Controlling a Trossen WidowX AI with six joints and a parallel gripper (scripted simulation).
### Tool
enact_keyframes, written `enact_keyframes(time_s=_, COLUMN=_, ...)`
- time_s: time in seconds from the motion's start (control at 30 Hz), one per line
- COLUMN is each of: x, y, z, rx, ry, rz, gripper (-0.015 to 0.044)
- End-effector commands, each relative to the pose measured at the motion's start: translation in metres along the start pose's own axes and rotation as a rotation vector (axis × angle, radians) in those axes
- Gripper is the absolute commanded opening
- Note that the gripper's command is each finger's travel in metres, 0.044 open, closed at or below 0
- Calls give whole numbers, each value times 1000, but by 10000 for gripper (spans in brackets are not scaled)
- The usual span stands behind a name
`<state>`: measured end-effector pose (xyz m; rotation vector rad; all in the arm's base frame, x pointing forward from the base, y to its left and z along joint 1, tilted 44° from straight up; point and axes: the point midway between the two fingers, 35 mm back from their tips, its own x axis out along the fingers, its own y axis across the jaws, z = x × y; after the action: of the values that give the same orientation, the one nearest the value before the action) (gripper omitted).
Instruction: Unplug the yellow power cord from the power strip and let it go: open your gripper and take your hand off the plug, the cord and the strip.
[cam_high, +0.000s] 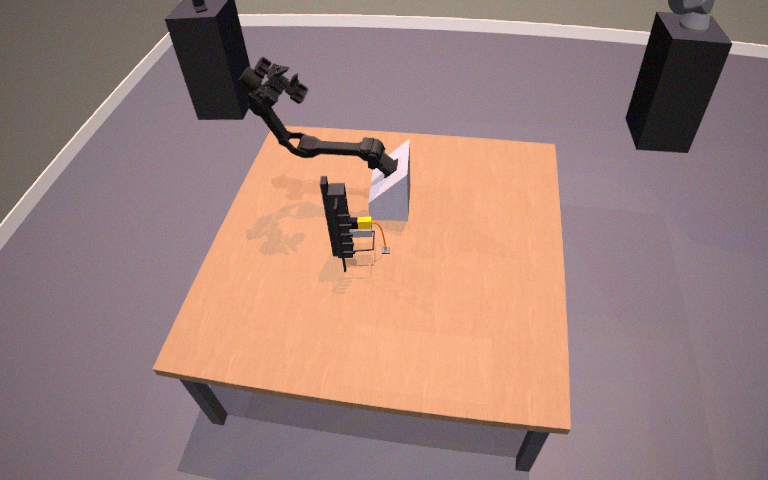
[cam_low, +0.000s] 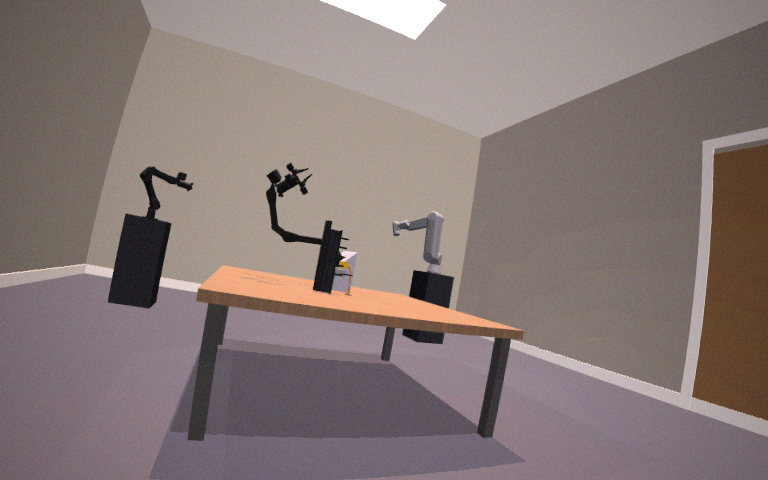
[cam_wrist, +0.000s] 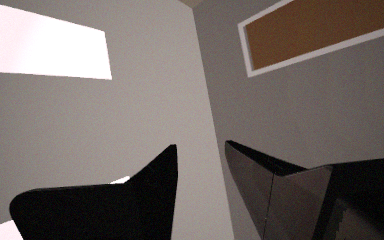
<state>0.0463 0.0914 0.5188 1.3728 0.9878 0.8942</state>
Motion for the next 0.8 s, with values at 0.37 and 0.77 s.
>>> enact_keyframes(time_s=0.37, x=164, y=-153, z=93, rx=-1000, ry=-178, rz=-886, gripper=160)
enact_keyframes(time_s=0.77, x=147, y=-327, z=209, rx=-1455, ry=572, rz=-1709, gripper=160)
